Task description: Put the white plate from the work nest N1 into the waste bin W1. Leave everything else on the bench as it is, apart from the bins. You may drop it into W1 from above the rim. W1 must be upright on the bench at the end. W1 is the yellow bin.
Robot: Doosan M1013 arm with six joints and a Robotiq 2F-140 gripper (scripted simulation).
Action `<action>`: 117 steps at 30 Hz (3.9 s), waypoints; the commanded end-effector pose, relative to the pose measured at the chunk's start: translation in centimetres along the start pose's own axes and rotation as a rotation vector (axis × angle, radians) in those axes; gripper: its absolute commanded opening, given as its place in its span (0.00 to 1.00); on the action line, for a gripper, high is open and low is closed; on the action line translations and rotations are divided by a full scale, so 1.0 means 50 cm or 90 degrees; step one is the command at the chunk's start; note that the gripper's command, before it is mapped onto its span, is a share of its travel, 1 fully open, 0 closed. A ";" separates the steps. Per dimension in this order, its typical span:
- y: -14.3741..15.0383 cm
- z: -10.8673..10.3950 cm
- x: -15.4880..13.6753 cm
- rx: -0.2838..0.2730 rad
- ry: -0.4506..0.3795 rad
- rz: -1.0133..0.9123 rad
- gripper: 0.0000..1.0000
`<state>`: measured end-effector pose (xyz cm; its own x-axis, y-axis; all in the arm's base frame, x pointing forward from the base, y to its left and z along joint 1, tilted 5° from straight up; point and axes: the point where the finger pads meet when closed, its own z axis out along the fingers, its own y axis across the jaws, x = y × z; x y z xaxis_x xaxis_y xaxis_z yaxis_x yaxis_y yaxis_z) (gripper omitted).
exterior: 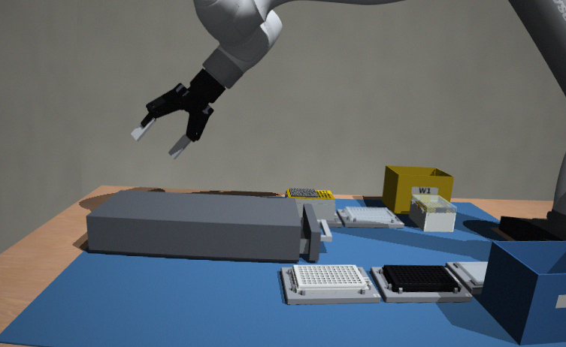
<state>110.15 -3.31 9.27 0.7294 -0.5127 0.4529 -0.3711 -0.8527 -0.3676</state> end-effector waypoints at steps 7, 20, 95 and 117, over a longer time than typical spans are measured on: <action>0.000 0.000 0.000 0.000 0.000 0.000 1.00; -0.003 -0.021 -0.021 -0.015 -0.045 -0.042 0.10; 0.047 -0.459 -0.475 -0.091 -0.232 -0.212 0.10; 0.098 -0.585 -0.608 -0.129 -0.308 -0.277 0.10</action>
<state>70.93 5.15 17.25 0.9865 -0.0943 0.1342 -0.0842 -0.9933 -0.0790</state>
